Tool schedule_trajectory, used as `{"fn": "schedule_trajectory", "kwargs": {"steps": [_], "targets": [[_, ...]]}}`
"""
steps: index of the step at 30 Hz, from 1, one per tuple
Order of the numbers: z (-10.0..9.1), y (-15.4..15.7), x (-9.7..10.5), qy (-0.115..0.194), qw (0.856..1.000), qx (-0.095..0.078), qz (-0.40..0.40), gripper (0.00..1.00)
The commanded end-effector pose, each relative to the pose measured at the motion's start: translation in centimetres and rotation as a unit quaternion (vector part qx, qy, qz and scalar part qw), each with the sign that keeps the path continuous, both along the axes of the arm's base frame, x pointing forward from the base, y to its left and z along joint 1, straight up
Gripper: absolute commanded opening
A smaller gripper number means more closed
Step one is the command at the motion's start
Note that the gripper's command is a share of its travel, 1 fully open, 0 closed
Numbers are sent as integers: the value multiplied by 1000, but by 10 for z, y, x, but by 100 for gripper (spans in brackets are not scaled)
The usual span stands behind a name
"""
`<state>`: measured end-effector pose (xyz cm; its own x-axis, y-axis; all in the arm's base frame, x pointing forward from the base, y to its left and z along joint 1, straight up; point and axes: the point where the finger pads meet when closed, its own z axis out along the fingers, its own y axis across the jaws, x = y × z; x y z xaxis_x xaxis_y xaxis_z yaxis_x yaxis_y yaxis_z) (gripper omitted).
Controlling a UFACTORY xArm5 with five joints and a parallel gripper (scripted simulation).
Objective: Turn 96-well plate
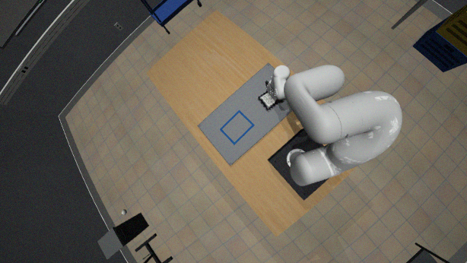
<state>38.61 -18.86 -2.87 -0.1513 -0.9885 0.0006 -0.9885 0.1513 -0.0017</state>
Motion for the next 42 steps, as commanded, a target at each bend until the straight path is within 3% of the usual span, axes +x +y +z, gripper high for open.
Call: {"fn": "schedule_trajectory", "kwargs": {"steps": [1,31,32,42], "targets": [[-1,-1,1,-2,1000,-1,0,100],[-9,-1,1,-2,1000,-1,0,100],[-8,-1,1,-2,1000,-1,0,0],[-8,-1,1,-2,1000,-1,0,0]]}}
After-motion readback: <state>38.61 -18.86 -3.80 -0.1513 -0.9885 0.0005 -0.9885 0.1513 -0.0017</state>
